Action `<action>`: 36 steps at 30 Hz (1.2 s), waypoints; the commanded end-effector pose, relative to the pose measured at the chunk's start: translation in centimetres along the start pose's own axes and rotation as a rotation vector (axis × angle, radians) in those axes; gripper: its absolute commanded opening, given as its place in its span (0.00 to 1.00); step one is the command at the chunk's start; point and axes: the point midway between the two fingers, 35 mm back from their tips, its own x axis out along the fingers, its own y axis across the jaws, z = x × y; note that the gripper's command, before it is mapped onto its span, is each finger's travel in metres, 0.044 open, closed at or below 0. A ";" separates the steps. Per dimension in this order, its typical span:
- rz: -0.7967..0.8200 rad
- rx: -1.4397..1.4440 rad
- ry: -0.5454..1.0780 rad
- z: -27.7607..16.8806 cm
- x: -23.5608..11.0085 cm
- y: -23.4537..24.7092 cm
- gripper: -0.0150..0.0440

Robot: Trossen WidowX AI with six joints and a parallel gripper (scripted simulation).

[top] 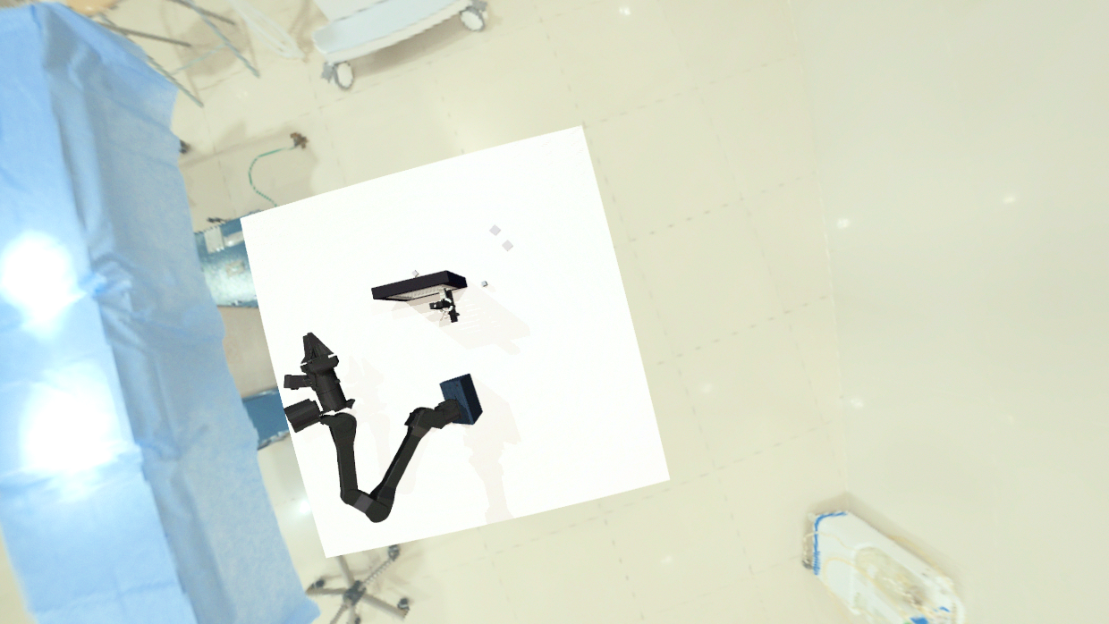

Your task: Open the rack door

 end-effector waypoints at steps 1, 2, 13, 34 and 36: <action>0.000 -0.001 0.002 0.0 0.0 0.0 0.89; -0.001 -0.004 0.008 -0.1 0.1 -0.1 0.84; -0.007 -0.110 0.247 -3.8 3.1 -1.9 0.76; 0.068 -0.189 0.743 -12.3 6.0 -7.0 0.76; 0.083 -0.183 0.786 -13.0 6.1 -7.4 0.76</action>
